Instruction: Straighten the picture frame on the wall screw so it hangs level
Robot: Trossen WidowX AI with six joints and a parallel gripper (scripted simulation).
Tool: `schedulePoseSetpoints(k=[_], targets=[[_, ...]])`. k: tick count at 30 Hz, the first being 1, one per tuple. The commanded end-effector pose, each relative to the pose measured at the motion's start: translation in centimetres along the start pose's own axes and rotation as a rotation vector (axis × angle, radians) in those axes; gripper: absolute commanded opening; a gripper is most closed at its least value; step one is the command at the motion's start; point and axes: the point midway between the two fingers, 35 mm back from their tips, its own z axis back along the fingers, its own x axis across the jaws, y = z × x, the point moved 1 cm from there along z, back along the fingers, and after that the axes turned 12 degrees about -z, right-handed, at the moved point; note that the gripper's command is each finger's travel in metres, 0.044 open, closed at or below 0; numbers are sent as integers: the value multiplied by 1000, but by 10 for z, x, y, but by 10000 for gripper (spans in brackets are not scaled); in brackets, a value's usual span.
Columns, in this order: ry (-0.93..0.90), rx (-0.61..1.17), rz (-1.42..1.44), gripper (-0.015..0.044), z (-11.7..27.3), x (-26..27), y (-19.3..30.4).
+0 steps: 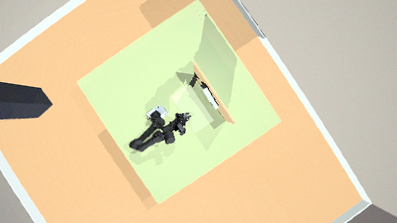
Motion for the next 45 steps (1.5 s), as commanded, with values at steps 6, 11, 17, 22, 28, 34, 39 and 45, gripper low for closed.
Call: schedulePoseSetpoints(k=[6,11,17,22,28,34,39,45], targets=[[1,6,5,260,0,0,1],[1,6,5,260,0,0,1],[1,6,5,260,0,0,1],[1,6,5,260,0,0,1],[1,6,5,260,0,0,1],[1,6,5,260,0,0,1],[-1,1,1,260,-10,-3,0],[-3,3,5,260,-46,-23,-7]])
